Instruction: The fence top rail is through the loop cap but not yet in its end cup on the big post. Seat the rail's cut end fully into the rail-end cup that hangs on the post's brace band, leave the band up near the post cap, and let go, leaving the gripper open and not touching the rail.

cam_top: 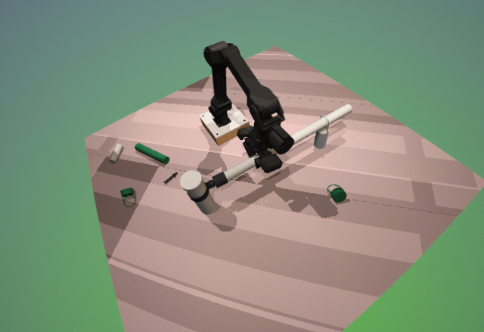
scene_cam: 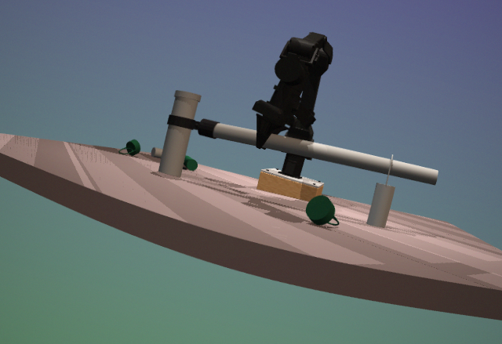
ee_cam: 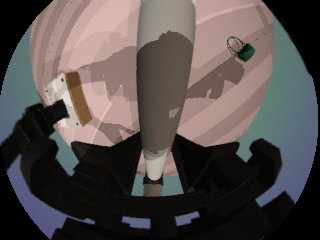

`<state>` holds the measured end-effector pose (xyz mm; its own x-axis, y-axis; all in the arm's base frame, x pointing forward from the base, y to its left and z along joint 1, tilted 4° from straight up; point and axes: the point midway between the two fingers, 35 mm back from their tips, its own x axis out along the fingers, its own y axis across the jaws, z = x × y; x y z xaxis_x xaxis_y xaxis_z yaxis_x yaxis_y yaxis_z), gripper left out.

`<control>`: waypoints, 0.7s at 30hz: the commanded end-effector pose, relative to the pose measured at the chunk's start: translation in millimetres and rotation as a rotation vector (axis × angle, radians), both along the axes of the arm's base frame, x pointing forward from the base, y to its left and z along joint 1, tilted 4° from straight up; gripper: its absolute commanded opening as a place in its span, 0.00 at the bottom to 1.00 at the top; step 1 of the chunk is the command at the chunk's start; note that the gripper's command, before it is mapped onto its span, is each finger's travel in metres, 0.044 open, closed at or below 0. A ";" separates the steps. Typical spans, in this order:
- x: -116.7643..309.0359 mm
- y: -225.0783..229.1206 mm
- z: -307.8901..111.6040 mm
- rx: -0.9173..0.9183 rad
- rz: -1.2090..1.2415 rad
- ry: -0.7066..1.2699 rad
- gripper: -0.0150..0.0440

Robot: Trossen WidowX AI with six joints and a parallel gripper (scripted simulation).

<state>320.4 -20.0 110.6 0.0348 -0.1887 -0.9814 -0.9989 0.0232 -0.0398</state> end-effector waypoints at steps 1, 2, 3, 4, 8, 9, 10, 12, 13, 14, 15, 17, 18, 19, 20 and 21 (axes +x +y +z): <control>0.0 0.0 0.0 0.000 0.000 0.000 0.25; 0.0 0.0 0.0 0.000 0.000 0.000 0.25; 0.0 0.0 0.0 0.000 0.000 0.000 0.25; 0.0 0.0 0.0 0.000 0.000 0.000 0.25; 0.0 -0.9 0.0 0.000 0.000 0.000 0.25; 0.0 -1.4 0.0 0.000 0.000 0.000 0.25; -0.1 -2.2 0.0 0.000 0.000 0.000 0.25; -0.1 -3.9 0.0 0.000 0.000 0.000 0.25; -0.1 -4.8 0.0 0.000 0.000 0.000 0.25; -0.1 -5.7 -0.1 -0.001 0.000 0.000 0.25; 0.0 -6.6 0.0 -0.001 0.000 0.000 0.25; 0.0 -8.4 0.0 -0.001 0.000 0.000 0.25; 0.0 -9.3 0.1 -0.001 0.000 0.000 0.25; -0.1 -10.2 0.1 -0.001 0.000 0.000 0.25; -0.1 -11.1 0.1 -0.001 0.000 0.000 0.25; -0.1 -12.0 0.1 -0.001 0.000 0.000 0.25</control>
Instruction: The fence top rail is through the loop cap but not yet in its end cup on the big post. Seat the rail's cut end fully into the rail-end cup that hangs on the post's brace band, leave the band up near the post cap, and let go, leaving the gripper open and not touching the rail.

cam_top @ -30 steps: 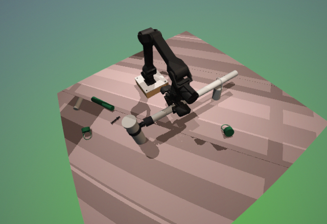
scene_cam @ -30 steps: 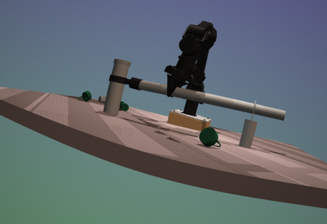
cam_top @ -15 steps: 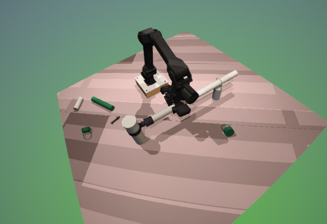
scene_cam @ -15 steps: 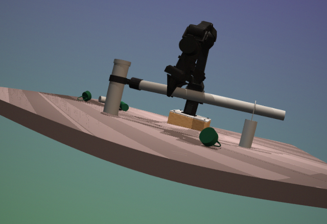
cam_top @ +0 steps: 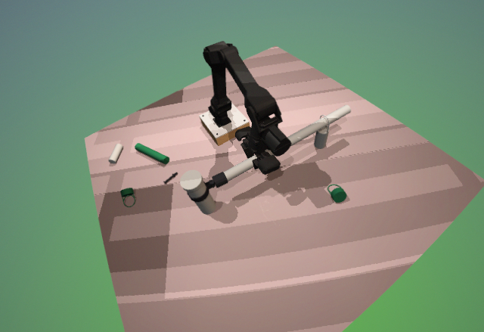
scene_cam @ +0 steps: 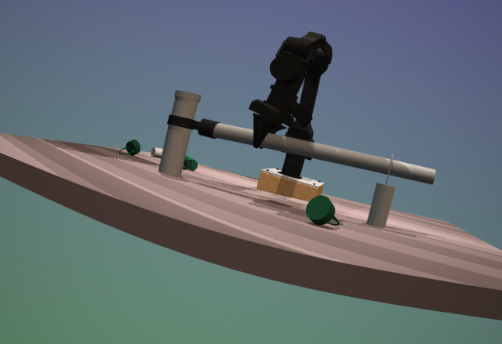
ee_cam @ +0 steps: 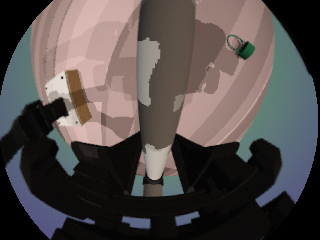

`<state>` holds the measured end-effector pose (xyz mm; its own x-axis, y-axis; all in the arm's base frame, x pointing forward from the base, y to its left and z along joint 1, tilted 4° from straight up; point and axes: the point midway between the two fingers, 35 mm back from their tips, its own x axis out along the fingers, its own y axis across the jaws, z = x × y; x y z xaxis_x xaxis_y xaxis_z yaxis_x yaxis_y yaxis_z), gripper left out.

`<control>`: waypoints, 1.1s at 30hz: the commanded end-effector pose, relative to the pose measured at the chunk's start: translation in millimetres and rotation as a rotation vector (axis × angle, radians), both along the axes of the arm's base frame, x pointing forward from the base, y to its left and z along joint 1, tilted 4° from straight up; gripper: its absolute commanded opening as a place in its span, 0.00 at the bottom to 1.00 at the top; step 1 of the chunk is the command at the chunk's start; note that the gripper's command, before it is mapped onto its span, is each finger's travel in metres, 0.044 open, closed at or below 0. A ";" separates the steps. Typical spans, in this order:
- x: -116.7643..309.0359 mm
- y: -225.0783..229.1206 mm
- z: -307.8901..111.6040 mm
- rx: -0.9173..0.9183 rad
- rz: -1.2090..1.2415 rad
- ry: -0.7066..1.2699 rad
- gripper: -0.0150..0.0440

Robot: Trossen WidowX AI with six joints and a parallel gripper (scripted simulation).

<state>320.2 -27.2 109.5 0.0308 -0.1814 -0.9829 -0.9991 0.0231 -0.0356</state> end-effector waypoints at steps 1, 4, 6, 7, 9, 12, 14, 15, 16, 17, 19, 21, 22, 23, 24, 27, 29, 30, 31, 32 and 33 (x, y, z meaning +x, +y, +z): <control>0.0 -5.7 1.1 -0.009 0.000 -0.004 0.25; -0.1 -8.3 1.2 -0.009 0.000 -0.004 0.25; -0.2 -10.1 1.3 -0.009 0.000 -0.004 0.25; -0.1 -11.1 1.2 -0.009 0.000 -0.004 0.25; -0.1 -12.9 1.2 -0.009 0.000 -0.004 0.25; -0.1 -15.5 1.4 -0.010 0.000 -0.004 0.25; -0.2 -17.2 1.4 -0.010 0.000 -0.004 0.25; -0.3 -18.1 1.4 -0.010 0.000 -0.004 0.25; -0.4 -18.9 1.4 -0.010 0.000 -0.004 0.25; -0.5 -19.8 1.4 -0.010 0.000 -0.004 0.25; -0.7 -21.5 1.6 -0.010 0.000 -0.004 0.25; -0.8 -23.3 1.7 -0.011 0.000 -0.004 0.25; -0.8 -24.2 1.6 -0.011 0.000 -0.004 0.25; -0.7 -25.0 1.6 -0.011 0.000 -0.004 0.25; -0.6 -25.9 1.6 -0.011 0.000 -0.004 0.25; -0.6 -22.4 -0.1 0.001 0.000 0.000 0.25; -0.6 -22.4 -0.1 0.001 0.000 0.000 0.25; -0.6 -22.4 -0.1 0.001 0.000 0.000 0.25; -0.6 -22.4 -0.1 0.001 0.000 0.000 0.25; -0.6 -22.4 -0.1 0.001 0.000 0.000 0.25; -0.6 -22.4 -0.1 0.001 0.000 0.000 0.25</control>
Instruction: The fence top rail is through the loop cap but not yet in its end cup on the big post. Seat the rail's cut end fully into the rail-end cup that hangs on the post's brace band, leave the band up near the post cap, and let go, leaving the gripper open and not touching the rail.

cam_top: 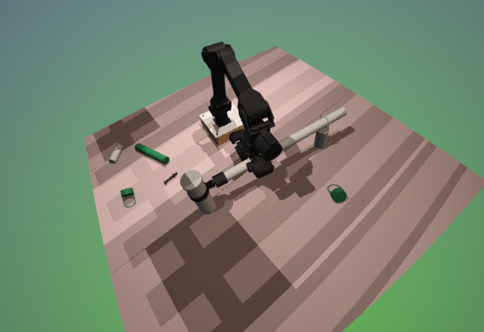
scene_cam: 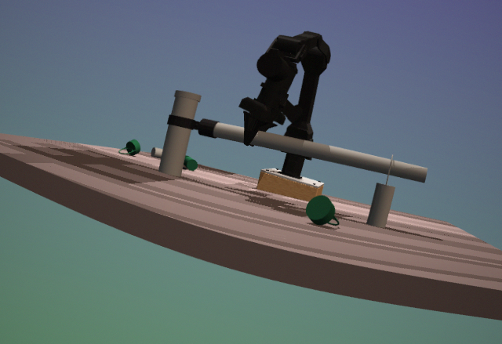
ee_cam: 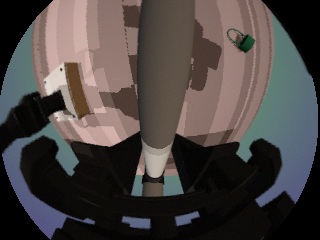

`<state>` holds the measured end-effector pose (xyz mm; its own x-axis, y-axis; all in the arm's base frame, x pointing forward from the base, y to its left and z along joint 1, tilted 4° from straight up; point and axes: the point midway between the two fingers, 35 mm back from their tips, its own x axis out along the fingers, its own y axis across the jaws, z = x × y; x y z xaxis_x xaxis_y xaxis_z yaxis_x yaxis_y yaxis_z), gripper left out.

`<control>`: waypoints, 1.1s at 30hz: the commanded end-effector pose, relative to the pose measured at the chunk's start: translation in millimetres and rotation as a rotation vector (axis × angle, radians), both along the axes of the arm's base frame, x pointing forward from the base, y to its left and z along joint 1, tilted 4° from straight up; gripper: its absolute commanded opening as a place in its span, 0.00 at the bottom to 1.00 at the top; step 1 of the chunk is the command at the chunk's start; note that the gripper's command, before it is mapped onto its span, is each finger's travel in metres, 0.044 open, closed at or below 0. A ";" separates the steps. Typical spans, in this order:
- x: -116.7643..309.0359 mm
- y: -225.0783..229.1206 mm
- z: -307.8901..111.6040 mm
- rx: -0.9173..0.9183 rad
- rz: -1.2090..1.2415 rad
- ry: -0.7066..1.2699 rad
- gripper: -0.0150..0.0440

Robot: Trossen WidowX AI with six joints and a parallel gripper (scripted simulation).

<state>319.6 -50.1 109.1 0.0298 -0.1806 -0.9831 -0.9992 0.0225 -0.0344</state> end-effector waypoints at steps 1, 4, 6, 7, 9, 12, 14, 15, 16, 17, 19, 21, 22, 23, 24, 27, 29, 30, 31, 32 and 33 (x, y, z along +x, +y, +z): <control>0.0 0.4 0.3 0.000 0.000 -0.001 0.25; 0.0 0.4 0.3 0.000 0.000 -0.001 0.34; 0.0 0.4 0.3 0.000 0.000 -0.001 0.43; 0.0 0.4 0.3 0.000 0.000 -0.001 0.48; 0.0 0.4 0.3 0.000 0.000 -0.001 0.57; 0.0 1.0 0.9 0.000 0.000 -0.001 0.70; 0.3 3.8 4.0 0.000 0.000 -0.001 0.79; 0.5 5.9 6.4 0.001 0.000 -0.001 0.83; 0.6 8.5 9.3 0.001 0.000 -0.001 0.88; 0.7 11.5 12.7 0.001 0.000 -0.001 0.92; 0.6 18.5 20.5 0.002 0.000 -0.001 1.00; 0.1 25.6 28.6 0.003 0.000 0.000 1.00; -0.3 29.1 32.6 0.003 0.000 0.000 1.00; -0.8 32.6 36.6 0.004 0.001 0.000 1.00; -1.2 35.4 39.9 0.004 0.001 0.000 1.00; -1.7 37.7 42.5 0.004 0.001 0.000 1.00; -1.3 36.5 43.6 0.004 0.009 -0.001 1.00; -1.7 37.5 48.8 0.004 0.009 -0.001 1.00; -2.3 38.8 56.1 0.004 0.009 -0.001 1.00; -3.3 40.1 63.7 0.004 0.009 -0.001 1.00; -4.6 41.5 72.0 0.004 0.009 -0.001 1.00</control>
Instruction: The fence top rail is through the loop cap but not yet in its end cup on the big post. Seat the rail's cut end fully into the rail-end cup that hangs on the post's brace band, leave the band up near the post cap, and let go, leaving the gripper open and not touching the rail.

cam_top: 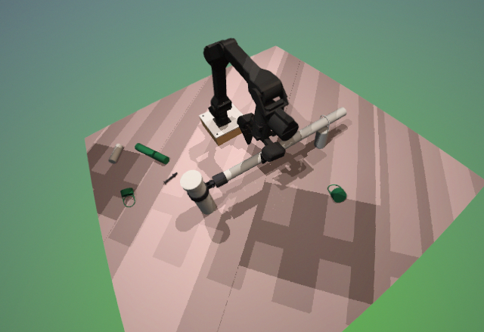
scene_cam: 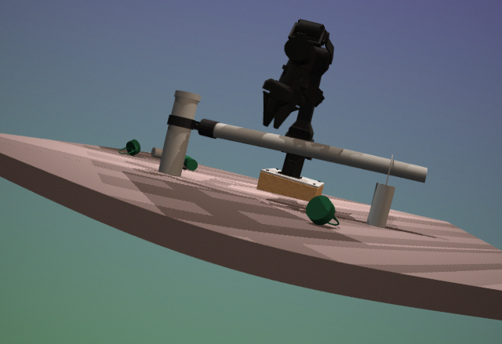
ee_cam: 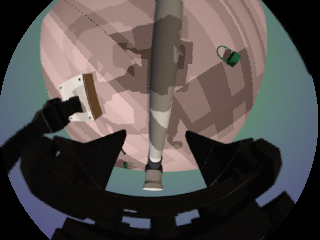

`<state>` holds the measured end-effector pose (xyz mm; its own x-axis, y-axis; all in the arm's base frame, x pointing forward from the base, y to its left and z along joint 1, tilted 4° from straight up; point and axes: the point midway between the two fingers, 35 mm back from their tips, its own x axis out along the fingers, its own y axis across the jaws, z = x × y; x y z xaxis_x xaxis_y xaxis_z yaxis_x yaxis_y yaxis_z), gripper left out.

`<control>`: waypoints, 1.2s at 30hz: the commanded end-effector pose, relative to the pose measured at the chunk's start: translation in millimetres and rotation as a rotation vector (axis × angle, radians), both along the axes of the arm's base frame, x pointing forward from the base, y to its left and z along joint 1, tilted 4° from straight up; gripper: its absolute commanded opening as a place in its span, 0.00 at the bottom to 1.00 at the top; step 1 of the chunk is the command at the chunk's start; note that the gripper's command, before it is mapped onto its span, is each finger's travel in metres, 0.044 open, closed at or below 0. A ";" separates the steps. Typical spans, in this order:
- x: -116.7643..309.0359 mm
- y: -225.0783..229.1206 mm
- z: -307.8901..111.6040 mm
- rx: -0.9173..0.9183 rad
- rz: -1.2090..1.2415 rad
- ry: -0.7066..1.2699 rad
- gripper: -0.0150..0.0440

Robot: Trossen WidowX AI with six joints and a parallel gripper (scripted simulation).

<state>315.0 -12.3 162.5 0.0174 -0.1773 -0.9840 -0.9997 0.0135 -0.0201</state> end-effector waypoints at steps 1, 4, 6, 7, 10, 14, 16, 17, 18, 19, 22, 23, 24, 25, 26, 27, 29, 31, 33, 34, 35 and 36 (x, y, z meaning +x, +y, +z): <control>-1.4 5.1 26.5 0.001 0.000 -0.015 1.00; -2.9 6.3 33.4 0.001 0.000 -0.015 1.00; -2.9 6.3 33.4 0.001 0.000 -0.015 1.00; -2.9 6.3 33.4 0.001 0.000 -0.015 1.00; -2.9 6.3 33.4 0.001 0.000 -0.015 1.00; -2.9 6.3 33.4 0.001 0.000 -0.015 1.00; -2.9 6.3 33.4 0.001 0.000 -0.015 1.00; -2.9 6.3 33.4 0.001 0.000 -0.015 1.00; -2.9 6.3 33.4 0.001 0.000 -0.015 1.00; -2.9 6.3 33.4 0.001 0.000 -0.015 1.00; -2.9 6.3 33.4 0.001 0.000 -0.015 1.00; -2.9 6.3 33.4 0.001 0.000 -0.015 1.00; -2.9 6.3 33.4 0.001 0.000 -0.015 1.00; -2.9 6.3 33.4 0.001 0.000 -0.015 1.00; -2.9 6.3 33.4 0.001 0.000 -0.015 1.00; -2.9 6.3 33.4 0.001 0.000 -0.015 1.00; -2.9 6.3 33.4 0.001 0.000 -0.015 1.00; -2.9 6.3 33.4 0.001 0.000 -0.015 1.00; -2.9 6.3 33.4 0.001 0.000 -0.015 1.00; -2.9 6.3 33.4 0.001 0.000 -0.015 1.00; -2.9 6.3 33.4 0.001 0.000 -0.015 1.00; -2.9 6.3 33.4 0.001 0.000 -0.015 1.00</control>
<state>312.4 -6.1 195.6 0.0336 -0.1761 -0.9838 -0.9993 0.0098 -0.0359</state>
